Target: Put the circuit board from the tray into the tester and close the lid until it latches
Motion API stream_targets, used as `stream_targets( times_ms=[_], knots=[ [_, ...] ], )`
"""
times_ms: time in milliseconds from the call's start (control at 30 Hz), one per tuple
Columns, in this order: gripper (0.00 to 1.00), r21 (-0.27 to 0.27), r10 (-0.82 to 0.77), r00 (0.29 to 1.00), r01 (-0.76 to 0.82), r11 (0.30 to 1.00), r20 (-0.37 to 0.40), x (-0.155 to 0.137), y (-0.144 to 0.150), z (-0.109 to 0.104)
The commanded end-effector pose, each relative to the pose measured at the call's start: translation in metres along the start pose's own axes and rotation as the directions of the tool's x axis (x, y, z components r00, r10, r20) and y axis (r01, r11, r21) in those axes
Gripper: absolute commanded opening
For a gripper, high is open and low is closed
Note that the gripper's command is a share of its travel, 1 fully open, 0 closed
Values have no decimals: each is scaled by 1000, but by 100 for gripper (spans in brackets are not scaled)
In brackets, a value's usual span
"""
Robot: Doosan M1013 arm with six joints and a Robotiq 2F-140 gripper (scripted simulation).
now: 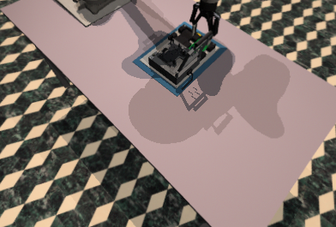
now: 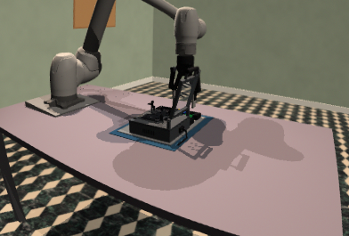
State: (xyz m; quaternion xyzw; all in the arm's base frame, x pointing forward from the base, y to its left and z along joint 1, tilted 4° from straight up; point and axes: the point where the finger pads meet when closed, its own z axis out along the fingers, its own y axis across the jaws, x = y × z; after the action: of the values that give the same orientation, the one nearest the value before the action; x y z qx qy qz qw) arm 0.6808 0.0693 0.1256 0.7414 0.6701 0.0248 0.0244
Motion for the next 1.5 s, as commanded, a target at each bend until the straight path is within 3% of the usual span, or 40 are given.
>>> stream_targets(
  times_ms=[0, 967, 1467],
  knots=[
    [58, 0, 0, 1000, 0, 1000, 0, 0, 0, 0],
    [58, 0, 0, 1000, 0, 1000, 0, 0, 0, 1],
    [58, 0, 0, 1000, 0, 1000, 0, 0, 0, 14]
  ],
)
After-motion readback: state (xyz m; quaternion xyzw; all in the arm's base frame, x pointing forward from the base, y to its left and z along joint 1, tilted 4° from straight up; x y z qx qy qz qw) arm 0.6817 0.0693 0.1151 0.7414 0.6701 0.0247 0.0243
